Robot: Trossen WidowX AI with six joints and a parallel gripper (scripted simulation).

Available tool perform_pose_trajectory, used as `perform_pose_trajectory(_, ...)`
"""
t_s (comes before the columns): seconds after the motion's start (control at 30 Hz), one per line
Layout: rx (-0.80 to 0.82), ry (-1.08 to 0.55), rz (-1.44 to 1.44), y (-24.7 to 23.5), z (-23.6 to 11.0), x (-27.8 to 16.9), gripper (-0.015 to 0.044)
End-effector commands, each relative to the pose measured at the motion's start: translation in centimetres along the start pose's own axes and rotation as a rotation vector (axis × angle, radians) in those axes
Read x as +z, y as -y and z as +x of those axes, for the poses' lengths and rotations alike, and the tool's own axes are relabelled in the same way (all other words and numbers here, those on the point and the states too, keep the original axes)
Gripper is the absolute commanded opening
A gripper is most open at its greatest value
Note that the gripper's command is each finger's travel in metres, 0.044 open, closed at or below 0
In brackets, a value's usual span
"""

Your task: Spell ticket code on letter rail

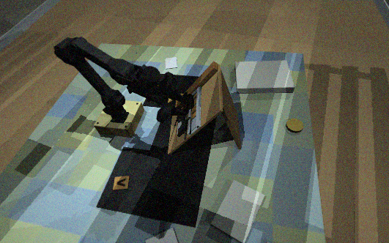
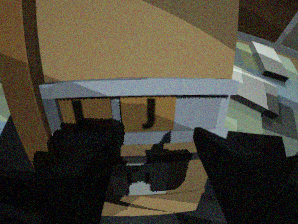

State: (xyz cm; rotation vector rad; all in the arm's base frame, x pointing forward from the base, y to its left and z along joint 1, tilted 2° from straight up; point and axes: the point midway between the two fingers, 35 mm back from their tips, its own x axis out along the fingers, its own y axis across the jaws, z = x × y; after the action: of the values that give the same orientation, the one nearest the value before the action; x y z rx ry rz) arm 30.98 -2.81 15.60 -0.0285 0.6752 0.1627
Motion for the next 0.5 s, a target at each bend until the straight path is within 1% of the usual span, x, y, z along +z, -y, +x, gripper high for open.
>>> perform_pose_trajectory(0.0, 0.005, 0.002, -0.007, -0.16, -0.25, 0.11, 0.0295)
perform_pose_trajectory(0.37, 0.000, 0.000, 0.000, -0.02, -0.05, 0.01, 0.0006)
perform_pose_trajectory(0.47, 0.000, 0.000, 0.000, -0.02, -0.05, 0.01, 0.0000)
